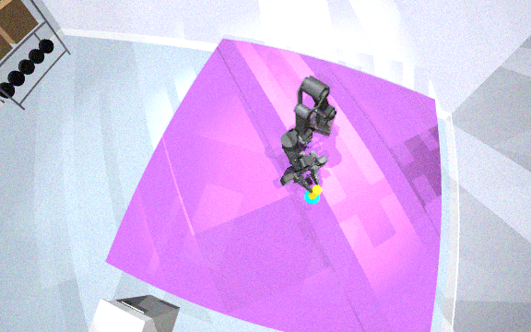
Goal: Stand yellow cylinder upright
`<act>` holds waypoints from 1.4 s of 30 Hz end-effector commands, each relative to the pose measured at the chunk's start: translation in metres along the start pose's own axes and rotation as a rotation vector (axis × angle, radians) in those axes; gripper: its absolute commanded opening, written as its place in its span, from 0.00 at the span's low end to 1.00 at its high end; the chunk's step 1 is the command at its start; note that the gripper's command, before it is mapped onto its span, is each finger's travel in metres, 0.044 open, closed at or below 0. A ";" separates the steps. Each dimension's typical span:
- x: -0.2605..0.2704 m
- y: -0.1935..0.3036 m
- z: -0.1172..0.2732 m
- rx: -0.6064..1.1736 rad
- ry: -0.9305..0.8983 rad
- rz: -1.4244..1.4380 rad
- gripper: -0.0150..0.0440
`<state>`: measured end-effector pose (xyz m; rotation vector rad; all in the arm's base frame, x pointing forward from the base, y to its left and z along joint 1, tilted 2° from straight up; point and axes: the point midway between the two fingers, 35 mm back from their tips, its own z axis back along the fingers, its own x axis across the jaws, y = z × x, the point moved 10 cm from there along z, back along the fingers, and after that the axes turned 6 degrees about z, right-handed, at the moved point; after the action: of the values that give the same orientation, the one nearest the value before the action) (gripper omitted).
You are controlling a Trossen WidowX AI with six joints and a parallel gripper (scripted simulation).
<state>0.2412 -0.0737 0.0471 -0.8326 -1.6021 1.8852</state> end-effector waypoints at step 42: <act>-0.009 -0.019 -0.001 0.000 -0.006 0.032 0.93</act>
<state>0.2465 -0.0757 0.0549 -0.8640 -1.5965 1.9186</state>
